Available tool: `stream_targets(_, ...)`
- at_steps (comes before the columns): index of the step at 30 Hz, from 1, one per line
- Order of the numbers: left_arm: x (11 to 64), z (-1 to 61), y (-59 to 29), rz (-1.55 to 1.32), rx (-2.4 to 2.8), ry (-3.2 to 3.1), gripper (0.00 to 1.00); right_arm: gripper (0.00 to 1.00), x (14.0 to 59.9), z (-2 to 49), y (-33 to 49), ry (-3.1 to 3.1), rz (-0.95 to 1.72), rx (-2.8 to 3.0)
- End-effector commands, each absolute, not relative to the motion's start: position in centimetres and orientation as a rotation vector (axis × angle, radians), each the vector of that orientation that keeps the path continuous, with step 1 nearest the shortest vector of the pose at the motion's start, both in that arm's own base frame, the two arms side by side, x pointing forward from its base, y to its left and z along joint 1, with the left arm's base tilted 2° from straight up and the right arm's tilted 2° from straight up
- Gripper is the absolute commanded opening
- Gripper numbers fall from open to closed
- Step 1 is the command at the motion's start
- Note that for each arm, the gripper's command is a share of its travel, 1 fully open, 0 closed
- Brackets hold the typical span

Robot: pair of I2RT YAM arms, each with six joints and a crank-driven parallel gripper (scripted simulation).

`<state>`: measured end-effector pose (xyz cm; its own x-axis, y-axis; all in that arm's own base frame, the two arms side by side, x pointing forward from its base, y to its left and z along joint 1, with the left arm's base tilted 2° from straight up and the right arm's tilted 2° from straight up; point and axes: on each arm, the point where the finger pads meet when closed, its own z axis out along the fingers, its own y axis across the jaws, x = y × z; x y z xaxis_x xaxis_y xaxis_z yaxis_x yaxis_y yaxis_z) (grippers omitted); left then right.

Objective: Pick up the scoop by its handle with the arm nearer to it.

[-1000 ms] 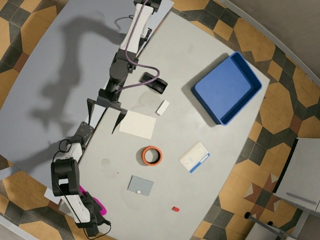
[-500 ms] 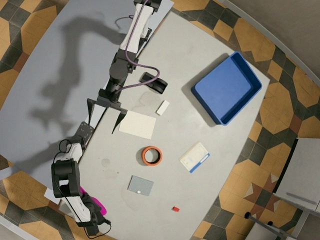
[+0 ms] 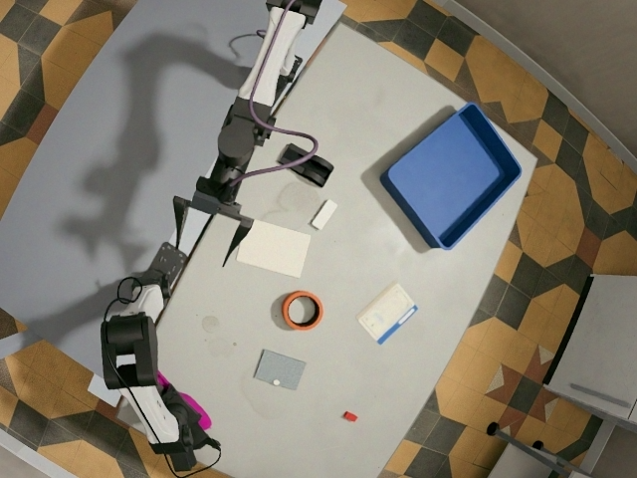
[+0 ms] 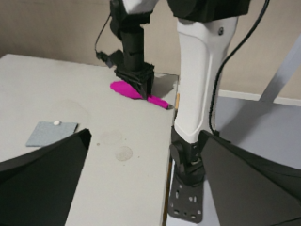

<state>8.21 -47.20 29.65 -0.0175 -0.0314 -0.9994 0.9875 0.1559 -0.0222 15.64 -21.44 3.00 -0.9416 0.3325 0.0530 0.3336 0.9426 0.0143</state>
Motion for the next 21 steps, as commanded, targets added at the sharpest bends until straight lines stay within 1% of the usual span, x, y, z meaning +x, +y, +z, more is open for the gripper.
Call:
stream_targets(1, 8.4, 30.4, -47.2, -1.124, 1.048, 1.255, 1.0, 0.0, 16.5, 7.4, -22.1, -3.086, 0.02, -0.536)
stream_targets(4, 8.4, 30.4, -47.2, -1.124, 1.048, 1.255, 1.0, 0.0, 16.5, 9.8, -22.0, -3.086, 0.02, -0.533)
stream_targets(6, 8.4, 30.4, -47.2, -1.124, 1.048, 1.255, 1.0, 0.0, 16.5, 10.2, -22.0, -3.086, 0.02, -0.533)
stream_targets(21, 8.4, 30.4, -47.2, -1.124, 1.048, 1.255, 1.0, 0.0, 16.6, 9.7, -22.0, -3.077, 0.008, -0.528)
